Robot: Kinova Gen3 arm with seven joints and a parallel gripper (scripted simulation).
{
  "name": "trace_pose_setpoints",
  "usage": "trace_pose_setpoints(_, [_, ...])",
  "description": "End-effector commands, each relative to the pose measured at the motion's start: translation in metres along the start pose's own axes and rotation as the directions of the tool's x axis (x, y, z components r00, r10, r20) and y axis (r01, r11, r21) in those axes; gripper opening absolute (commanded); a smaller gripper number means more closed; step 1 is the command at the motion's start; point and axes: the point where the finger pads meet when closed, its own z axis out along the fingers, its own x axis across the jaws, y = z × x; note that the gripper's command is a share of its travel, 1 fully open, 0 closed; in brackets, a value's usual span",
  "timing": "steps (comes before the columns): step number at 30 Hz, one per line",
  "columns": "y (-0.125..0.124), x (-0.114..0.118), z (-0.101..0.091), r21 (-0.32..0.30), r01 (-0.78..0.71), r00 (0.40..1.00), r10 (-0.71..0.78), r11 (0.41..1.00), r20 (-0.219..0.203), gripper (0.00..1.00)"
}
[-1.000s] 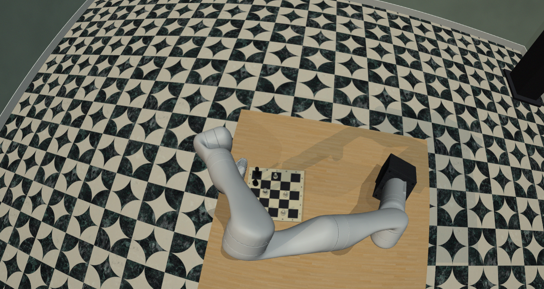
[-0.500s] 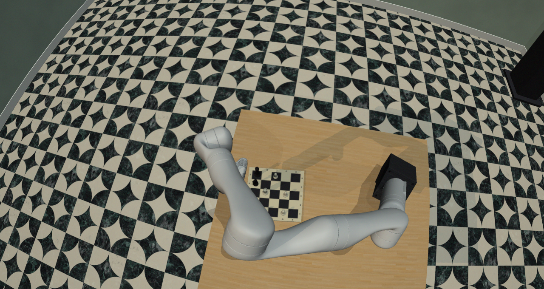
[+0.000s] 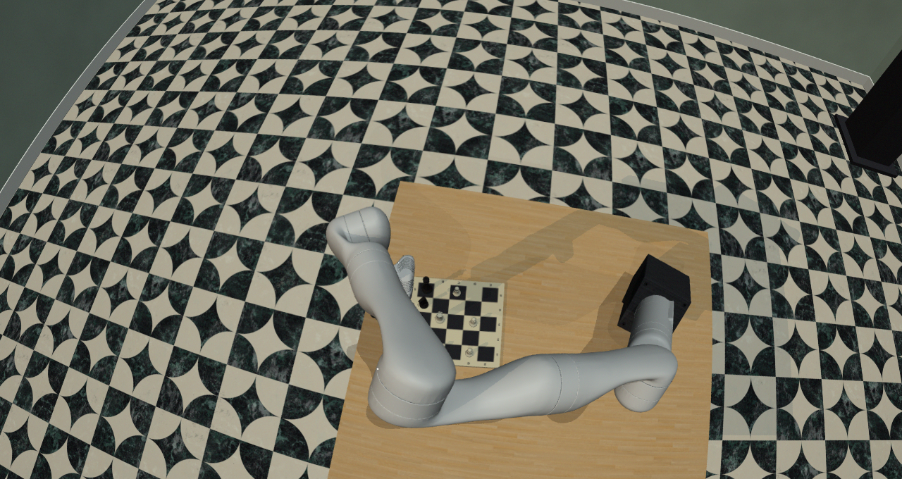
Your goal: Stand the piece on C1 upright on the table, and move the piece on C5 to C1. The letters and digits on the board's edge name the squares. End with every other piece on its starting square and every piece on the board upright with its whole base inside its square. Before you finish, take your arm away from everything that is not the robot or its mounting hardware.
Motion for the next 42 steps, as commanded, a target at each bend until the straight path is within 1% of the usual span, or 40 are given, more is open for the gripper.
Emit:
trace_pose_setpoints(1, [-0.006, -0.006, -0.001, 0.003, 0.024, 1.0, -0.024, 1.0, 0.0, 1.0])
trace_pose_setpoints(4, [-0.008, -0.008, -0.001, 0.006, 0.042, 0.999, -0.042, 0.999, 0.0, 1.0])
trace_pose_setpoints(11, [-0.028, -0.023, 0.002, 0.029, 0.201, 0.98, -0.201, 0.979, -0.008, 1.0])
trace_pose_setpoints(15, [-0.041, -0.032, 0.003, 0.041, 0.315, 0.949, -0.314, 0.948, -0.018, 1.0])
trace_pose_setpoints(19, [-0.055, -0.043, 0.005, 0.05, 0.439, 0.898, -0.438, 0.897, -0.033, 1.0])
trace_pose_setpoints(21, [-0.055, -0.043, 0.005, 0.05, 0.439, 0.898, -0.438, 0.897, -0.033, 1.0])
trace_pose_setpoints(22, [-0.059, -0.045, 0.005, 0.052, 0.471, 0.882, -0.47, 0.88, -0.037, 1.0])
trace_pose_setpoints(26, [-0.072, -0.055, 0.006, 0.054, 0.601, 0.799, -0.598, 0.798, -0.055, 1.0])
trace_pose_setpoints(29, [-0.082, -0.062, 0.007, 0.051, 0.695, 0.719, -0.692, 0.717, -0.068, 1.0])
trace_pose_setpoints(32, [-0.091, -0.069, 0.008, 0.044, 0.782, 0.623, -0.778, 0.622, -0.08, 1.0])
trace_pose_setpoints(36, [-0.102, -0.077, 0.009, 0.028, 0.88, 0.474, -0.876, 0.473, -0.092, 1.0])
trace_pose_setpoints(38, [-0.102, -0.077, 0.009, 0.028, 0.88, 0.474, -0.876, 0.473, -0.092, 1.0])
trace_pose_setpoints(42, [-0.11, -0.084, 0.01, 0.01, 0.952, 0.305, -0.947, 0.306, -0.097, 1.0])
